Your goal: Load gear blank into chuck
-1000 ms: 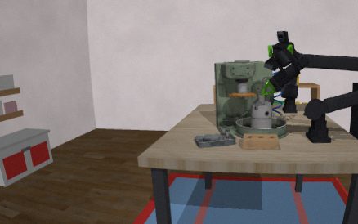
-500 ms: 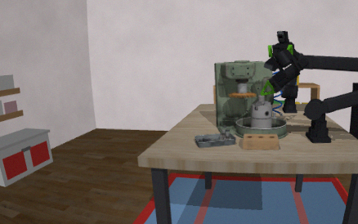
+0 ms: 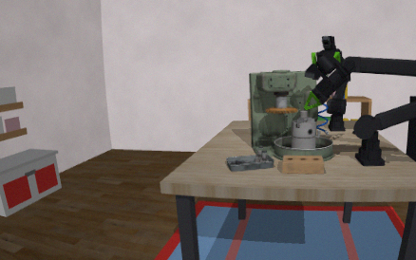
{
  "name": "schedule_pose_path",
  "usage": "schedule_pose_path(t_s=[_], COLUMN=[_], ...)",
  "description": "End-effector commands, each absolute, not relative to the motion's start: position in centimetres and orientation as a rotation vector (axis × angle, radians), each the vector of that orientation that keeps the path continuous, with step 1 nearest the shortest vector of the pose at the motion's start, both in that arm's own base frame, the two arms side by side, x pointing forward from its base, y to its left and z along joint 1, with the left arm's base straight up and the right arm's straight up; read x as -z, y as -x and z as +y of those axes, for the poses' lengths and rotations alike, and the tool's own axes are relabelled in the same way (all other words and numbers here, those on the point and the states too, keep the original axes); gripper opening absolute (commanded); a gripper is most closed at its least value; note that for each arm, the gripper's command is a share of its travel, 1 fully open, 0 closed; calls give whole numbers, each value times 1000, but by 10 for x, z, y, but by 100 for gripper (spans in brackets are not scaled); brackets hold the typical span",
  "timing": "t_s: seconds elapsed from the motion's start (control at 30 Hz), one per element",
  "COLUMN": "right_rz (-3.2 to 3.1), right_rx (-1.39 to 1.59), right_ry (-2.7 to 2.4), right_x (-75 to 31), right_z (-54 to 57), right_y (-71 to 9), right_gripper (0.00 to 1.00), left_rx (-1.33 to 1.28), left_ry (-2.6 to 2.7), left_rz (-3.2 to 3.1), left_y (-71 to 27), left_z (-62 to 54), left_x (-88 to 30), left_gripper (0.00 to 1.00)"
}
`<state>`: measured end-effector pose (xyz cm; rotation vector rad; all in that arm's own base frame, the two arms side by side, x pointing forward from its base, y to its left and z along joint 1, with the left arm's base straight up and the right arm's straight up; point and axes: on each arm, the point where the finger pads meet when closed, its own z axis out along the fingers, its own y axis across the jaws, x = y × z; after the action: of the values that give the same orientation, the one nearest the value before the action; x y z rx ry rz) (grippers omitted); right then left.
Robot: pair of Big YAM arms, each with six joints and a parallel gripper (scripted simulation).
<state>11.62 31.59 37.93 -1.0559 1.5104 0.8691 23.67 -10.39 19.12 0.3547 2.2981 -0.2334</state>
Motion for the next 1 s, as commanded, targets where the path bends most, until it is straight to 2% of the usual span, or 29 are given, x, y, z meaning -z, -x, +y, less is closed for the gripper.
schedule_pose_path(t_s=[0.0, 0.03, 0.2, 0.27, 0.3, 0.97], right_rz=[1478, 1478, 1478, 1478, 1478, 1478], right_rx=[-891, -891, -891, -891, -891, -891], right_ry=[1030, 1030, 1030, 1030, 1030, 1030], right_x=[-401, -401, -401, -401, -401, -401], right_z=[315, 315, 315, 315, 315, 315], right_y=[-116, -116, -116, -116, -116, -116], right_gripper=[100, 100, 100, 100, 100, 100], left_rx=[246, 246, 232, 232, 226, 177], left_ry=[-339, -339, -385, -385, -404, -498], left_rz=[2219, 2218, 2296, 2296, 2318, 2426], left_y=[-246, -246, -243, -243, -243, -249], left_z=[-105, -105, -108, -108, -109, -106], left_x=[-241, -241, -245, -245, -249, -282], left_gripper=[0, 0, 57, 57, 60, 60])
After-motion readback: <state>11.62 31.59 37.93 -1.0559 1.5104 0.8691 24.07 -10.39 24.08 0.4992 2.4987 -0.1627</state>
